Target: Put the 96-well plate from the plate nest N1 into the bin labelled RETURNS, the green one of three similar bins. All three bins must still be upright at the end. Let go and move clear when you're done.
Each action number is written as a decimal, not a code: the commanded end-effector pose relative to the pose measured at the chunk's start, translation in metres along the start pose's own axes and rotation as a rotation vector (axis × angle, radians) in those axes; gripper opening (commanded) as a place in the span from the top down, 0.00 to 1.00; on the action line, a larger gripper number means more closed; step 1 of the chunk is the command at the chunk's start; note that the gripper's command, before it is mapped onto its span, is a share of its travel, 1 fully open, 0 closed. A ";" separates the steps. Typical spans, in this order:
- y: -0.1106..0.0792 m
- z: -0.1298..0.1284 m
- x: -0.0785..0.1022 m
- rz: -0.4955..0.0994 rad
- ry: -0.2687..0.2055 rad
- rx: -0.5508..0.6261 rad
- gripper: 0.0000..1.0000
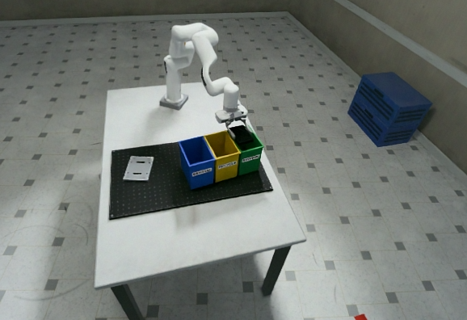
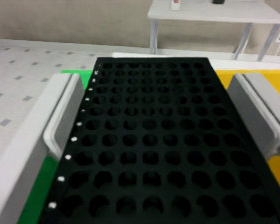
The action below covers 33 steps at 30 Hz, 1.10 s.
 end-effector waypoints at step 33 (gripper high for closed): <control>0.008 0.024 -0.004 -0.004 0.001 0.001 1.00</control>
Point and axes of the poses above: the point midway between the two finger pads, its own y axis out along the fingers, its own z axis across the jaws, x = y × z, the point moved 10 cm from there along -y, back along the fingers, and after that the axes turned 13 degrees about y, right-handed, at the moved point
